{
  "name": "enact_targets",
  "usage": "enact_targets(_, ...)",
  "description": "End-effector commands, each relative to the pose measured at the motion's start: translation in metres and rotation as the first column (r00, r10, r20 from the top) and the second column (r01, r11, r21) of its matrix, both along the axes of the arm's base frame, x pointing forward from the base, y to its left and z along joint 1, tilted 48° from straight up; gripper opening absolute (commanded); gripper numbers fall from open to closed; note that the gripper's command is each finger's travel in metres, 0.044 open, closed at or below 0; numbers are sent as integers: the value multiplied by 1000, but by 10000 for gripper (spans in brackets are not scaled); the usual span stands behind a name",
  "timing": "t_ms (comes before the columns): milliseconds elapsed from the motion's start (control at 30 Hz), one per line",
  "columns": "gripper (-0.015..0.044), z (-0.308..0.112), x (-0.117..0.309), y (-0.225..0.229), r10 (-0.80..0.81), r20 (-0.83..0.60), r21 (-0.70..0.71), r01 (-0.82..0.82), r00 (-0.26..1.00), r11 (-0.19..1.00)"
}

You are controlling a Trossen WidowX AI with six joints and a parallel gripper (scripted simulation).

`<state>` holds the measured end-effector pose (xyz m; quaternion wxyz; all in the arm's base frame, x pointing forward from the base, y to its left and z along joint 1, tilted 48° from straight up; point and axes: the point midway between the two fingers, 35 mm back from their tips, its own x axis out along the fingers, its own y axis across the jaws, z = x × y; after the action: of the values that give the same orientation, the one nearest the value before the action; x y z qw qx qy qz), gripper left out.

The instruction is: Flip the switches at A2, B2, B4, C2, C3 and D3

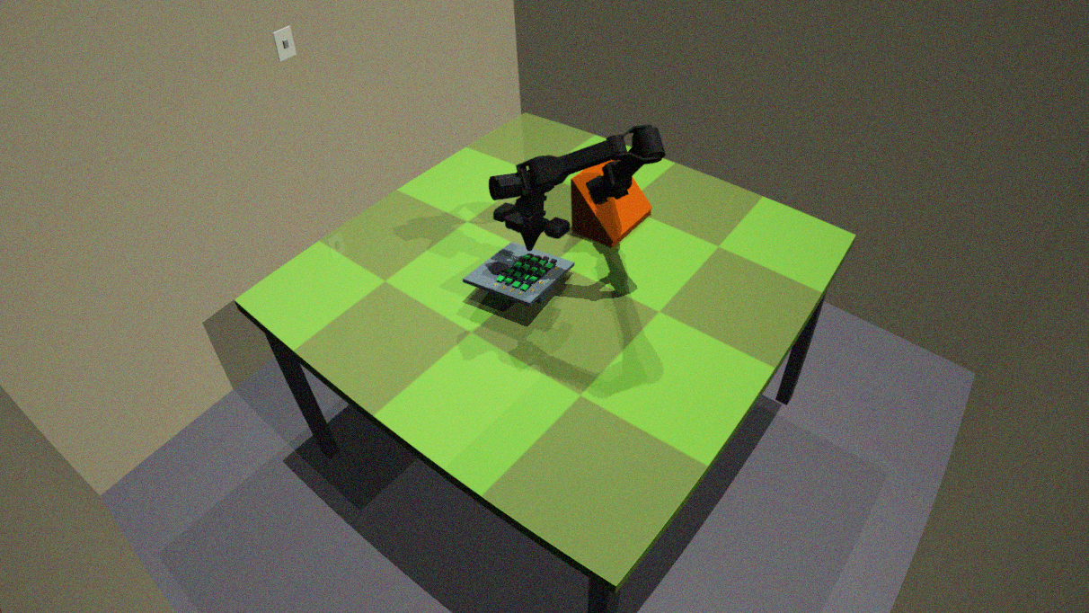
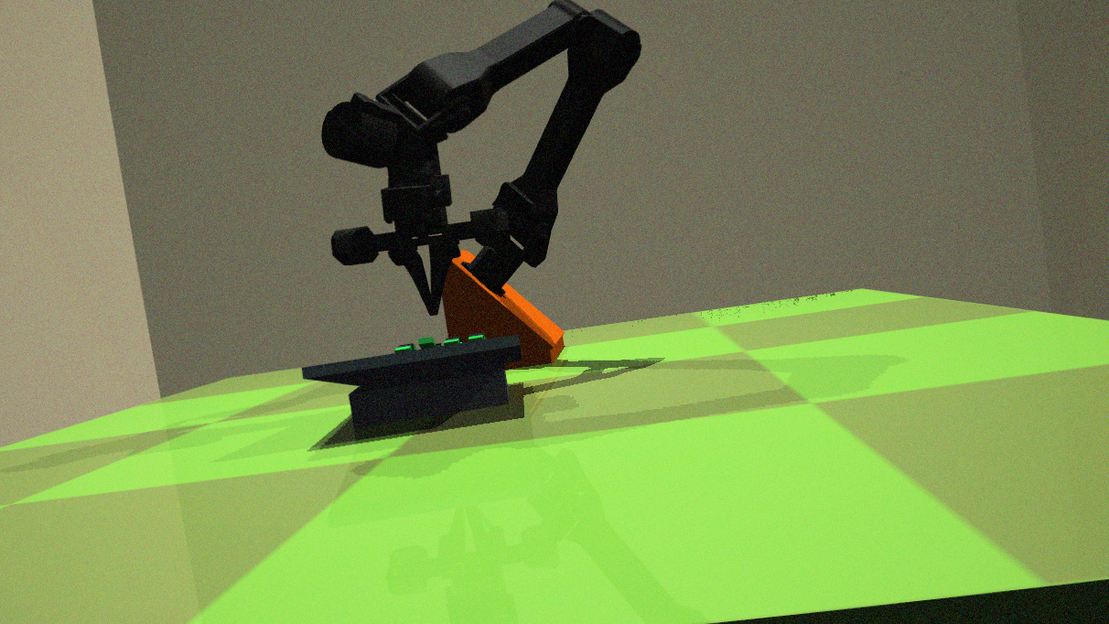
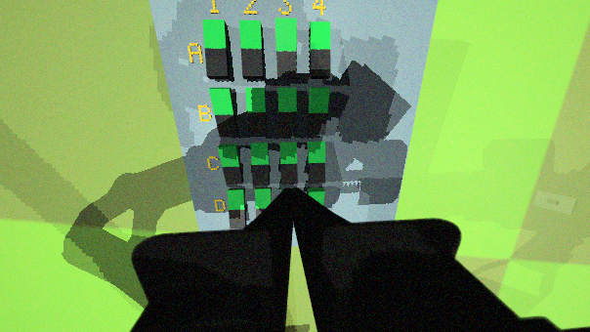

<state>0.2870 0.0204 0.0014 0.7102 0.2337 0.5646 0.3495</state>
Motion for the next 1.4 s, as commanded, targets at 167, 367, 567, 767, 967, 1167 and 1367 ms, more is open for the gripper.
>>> enact_targets(167,0,-12,-1,14,-10,0,9,10,1000,1000)
enact_targets(367,0,-15,0,16,-10,0,9,10,1000,1000)
enact_targets(567,0,-20,1,24,-10,0,9,10,1000,1000)
enact_targets(767,0,-22,1,25,-10,0,9,10,1000,1000)
enact_targets(967,0,-22,1,25,-10,0,9,10,1000,1000)
enact_targets(1167,0,-22,1,25,-10,0,9,10,1000,1000)
enact_targets(1367,0,-22,1,25,-10,0,9,10,1000,1000)
